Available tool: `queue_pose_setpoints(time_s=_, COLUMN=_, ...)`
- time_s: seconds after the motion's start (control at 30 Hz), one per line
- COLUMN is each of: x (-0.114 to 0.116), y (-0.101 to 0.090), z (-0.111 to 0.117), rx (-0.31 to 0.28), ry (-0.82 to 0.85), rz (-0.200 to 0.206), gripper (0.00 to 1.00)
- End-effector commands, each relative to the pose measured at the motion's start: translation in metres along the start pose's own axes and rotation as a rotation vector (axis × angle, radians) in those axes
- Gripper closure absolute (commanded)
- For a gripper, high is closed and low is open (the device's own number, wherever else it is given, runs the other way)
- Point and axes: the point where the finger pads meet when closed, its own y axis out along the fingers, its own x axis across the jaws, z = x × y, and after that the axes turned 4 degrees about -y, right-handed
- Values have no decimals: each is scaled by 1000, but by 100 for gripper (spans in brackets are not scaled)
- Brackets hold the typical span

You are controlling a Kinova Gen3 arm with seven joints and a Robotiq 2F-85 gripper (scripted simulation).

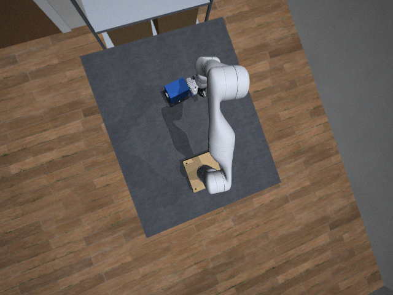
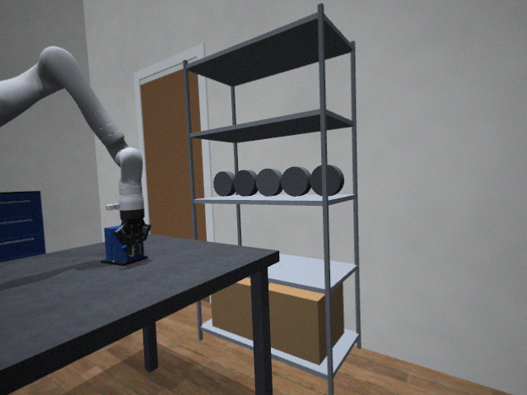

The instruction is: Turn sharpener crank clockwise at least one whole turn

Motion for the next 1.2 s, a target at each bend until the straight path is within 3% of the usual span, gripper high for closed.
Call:
queue_pose_setpoints(time_s=0.0, x=-1, y=-6, z=0, rx=-1, ry=1, rz=-3, gripper=100)
queue_pose_setpoints(time_s=0.37, x=-3, y=-19, z=0, rx=-1, ry=1, rz=-3, gripper=100)
queue_pose_setpoints(time_s=1.17, x=-3, y=-19, z=0, rx=-1, ry=1, rz=-3, gripper=100)
